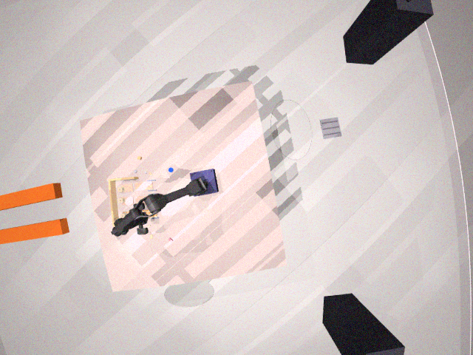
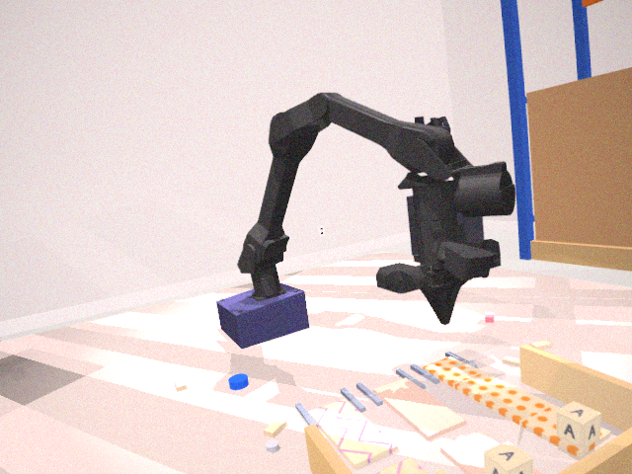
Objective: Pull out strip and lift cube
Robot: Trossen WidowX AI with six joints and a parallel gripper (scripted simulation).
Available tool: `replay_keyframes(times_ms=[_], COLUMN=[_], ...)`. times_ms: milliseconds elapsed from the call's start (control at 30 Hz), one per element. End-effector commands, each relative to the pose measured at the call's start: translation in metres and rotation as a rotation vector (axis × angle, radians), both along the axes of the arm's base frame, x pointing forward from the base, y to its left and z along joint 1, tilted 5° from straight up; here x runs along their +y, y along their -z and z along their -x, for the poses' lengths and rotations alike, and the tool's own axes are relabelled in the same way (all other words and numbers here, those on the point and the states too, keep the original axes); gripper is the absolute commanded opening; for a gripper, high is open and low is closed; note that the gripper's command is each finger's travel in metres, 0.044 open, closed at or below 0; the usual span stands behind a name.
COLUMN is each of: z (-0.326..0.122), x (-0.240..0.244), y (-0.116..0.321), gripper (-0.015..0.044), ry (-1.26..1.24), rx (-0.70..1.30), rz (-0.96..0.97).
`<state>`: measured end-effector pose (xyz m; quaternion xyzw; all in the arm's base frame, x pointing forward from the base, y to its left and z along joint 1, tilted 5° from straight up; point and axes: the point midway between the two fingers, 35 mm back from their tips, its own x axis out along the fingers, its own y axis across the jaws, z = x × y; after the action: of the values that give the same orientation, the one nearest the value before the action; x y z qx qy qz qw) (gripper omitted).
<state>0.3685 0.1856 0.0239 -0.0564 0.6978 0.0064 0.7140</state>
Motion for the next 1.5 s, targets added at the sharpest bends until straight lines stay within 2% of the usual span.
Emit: replay_keyframes(times_ms=[0, 1167, 1467], z=[0.0, -0.005, -0.005], x=[0.0, -0.005, -0.005], y=[0.008, 0.065, 0.068], gripper=[0.0, 0.0, 0.0], ry=[0.005, 0.005, 0.005], rx=[0.008, 0.007, 0.007], rz=[0.0, 0.0, 0.0])
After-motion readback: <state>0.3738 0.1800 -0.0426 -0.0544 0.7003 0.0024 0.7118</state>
